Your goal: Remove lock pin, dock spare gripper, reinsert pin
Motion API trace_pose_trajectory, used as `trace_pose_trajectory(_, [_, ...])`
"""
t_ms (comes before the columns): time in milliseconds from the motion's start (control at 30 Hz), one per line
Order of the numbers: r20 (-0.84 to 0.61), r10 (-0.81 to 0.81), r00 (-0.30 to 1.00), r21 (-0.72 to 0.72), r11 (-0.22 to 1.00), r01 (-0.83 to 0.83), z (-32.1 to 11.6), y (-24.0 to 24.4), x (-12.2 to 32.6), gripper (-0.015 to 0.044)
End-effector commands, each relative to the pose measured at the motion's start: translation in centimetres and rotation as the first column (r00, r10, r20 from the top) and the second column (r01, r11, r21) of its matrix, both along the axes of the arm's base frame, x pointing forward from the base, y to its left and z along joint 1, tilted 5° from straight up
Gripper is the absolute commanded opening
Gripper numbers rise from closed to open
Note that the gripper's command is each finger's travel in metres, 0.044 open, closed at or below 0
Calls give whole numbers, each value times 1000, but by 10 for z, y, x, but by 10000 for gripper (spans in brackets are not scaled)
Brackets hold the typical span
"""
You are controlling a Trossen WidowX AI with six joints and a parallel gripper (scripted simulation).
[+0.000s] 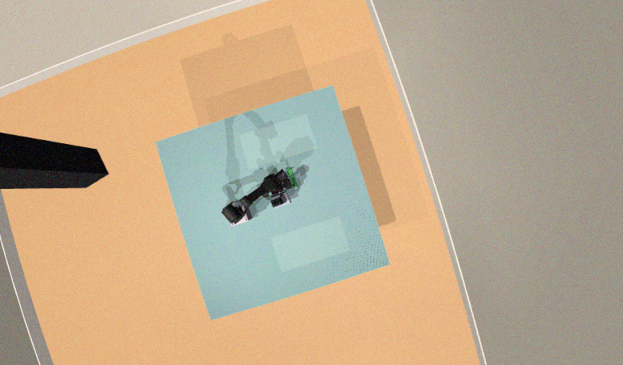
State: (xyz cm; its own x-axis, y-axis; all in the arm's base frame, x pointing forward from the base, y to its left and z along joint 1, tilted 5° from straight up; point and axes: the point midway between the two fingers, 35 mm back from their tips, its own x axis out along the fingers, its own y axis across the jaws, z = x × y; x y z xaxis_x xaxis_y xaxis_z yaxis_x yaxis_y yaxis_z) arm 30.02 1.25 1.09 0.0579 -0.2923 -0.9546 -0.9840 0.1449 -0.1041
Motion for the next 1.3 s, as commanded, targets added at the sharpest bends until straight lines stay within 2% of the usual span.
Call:
trace_pose_trajectory(0, [0, 3, 1000, -2, 1000, -3, 0, -3, -1, 0])
trace_pose_trajectory(867, [-2, 4, 1000, -1, 1000, -4, 0, -19, -3, 0])
trace_pose_trajectory(1100, [-3, 0, 1000, -1, 1000, 0, 0, -18, -3, 184])
trace_pose_trajectory(1133, [-3, 0, 1000, -1, 1000, 0, 0, -18, -3, 200])
trace_pose_trajectory(1267, [-3, 0, 1000, -1, 1000, 0, 0, -18, -3, 200])
